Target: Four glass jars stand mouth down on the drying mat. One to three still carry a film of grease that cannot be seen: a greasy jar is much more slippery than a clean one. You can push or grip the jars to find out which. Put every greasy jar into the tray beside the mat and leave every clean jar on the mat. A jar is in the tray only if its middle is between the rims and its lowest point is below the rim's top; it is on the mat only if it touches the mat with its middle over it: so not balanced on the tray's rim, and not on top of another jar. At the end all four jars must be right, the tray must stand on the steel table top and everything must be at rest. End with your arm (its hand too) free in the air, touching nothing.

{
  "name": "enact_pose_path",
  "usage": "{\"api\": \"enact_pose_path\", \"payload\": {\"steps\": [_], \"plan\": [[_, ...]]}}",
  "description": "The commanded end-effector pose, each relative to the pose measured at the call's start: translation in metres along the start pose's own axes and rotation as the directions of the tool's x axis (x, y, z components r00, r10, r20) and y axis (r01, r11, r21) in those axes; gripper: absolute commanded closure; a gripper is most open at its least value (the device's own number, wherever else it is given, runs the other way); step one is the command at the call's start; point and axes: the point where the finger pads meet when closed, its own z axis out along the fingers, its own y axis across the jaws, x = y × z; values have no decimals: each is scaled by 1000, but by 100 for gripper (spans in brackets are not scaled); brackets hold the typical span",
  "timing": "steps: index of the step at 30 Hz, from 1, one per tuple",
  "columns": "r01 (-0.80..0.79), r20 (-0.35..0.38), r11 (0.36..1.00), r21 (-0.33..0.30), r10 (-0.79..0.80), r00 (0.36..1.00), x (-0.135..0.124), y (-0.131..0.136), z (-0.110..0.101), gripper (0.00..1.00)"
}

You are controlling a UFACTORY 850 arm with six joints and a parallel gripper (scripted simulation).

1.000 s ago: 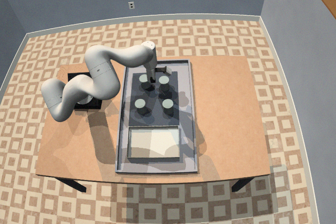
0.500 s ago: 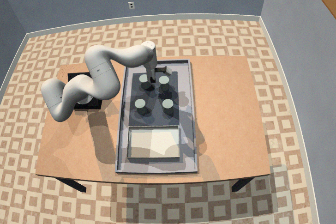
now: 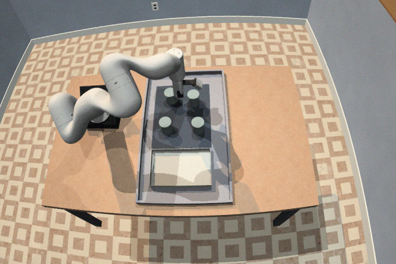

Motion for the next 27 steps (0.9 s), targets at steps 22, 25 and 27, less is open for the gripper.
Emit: {"api": "enact_pose_path", "payload": {"steps": [22,25,27], "plan": [[-1,-1,1000,1,1,1000,-4,64,-77,100],[-1,-1,1000,1,1,1000,-5,72,-77,100],[-1,-1,1000,1,1,1000,-6,88,-77,100]]}}
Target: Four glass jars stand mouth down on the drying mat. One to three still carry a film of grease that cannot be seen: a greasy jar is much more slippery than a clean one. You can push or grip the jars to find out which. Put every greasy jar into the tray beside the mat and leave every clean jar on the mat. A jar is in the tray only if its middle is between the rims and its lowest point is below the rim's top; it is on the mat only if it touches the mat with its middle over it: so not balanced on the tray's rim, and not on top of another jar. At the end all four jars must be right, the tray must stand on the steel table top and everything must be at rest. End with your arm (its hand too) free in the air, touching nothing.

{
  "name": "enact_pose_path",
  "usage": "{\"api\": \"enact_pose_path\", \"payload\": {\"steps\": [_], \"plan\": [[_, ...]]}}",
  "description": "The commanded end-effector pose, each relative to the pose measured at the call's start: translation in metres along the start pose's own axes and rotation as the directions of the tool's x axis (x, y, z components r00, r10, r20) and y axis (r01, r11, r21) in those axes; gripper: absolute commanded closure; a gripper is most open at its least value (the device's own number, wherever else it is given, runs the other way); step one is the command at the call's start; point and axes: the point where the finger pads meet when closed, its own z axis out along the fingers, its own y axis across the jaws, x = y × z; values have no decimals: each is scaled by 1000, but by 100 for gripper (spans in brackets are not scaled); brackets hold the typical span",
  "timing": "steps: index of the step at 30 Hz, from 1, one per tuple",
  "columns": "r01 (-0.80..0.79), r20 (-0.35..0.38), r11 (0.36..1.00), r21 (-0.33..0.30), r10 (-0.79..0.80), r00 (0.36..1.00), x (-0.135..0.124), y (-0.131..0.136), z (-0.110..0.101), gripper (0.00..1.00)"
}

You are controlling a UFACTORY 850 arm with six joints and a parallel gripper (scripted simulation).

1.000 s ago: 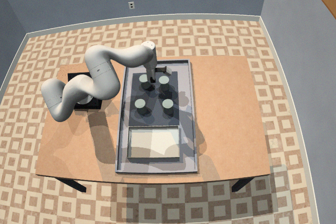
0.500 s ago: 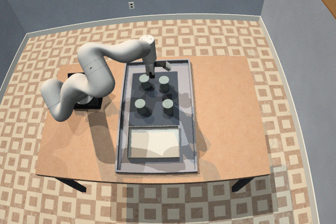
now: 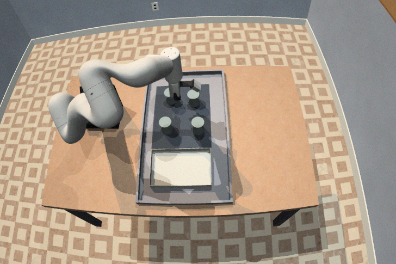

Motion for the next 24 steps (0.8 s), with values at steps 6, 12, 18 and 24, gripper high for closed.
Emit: {"api": "enact_pose_path", "payload": {"steps": [6,12,18,24], "plan": [[0,-3,1000,2,0,1000,-4,65,-1,100],[0,-3,1000,2,0,1000,-6,97,-1,100],[0,-3,1000,2,0,1000,-6,97,18,100],[0,-3,1000,2,0,1000,-6,97,46,100]]}}
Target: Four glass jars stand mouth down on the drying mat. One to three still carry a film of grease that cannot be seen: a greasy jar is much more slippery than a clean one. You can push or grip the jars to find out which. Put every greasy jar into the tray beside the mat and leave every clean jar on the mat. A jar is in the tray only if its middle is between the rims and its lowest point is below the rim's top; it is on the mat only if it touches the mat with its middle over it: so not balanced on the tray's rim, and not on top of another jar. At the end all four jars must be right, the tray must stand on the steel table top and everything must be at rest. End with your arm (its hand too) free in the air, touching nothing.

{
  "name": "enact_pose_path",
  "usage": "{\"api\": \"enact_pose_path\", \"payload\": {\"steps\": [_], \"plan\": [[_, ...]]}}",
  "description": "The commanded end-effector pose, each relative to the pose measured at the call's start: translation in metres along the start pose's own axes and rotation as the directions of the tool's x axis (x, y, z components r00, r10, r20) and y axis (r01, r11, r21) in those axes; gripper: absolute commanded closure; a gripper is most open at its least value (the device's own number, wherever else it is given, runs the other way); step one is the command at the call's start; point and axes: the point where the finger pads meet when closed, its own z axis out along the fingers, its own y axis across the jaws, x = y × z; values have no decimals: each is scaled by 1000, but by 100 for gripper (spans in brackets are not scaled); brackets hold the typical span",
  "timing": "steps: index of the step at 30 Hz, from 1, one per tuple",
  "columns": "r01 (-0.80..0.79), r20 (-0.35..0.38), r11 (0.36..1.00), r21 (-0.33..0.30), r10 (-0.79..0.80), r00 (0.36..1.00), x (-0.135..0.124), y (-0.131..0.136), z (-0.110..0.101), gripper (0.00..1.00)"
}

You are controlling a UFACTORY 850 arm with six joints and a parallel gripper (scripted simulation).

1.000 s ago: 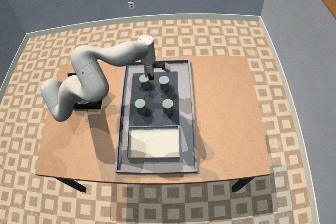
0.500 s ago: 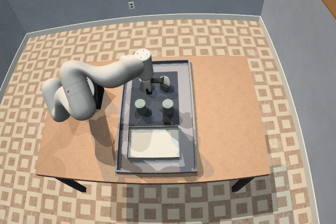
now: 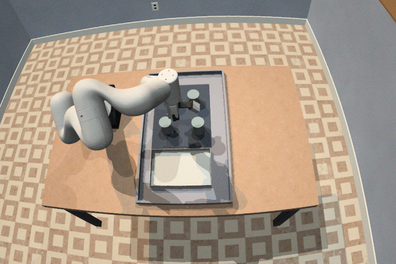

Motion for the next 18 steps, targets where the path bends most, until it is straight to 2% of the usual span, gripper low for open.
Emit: {"api": "enact_pose_path", "payload": {"steps": [1,6,18], "plan": [[-1,-3,1000,0,1,1000,1,0,18,100],[-1,-3,1000,0,1,1000,2,0,42,100],[-1,-3,1000,0,1,1000,1,0,42,100]]}}
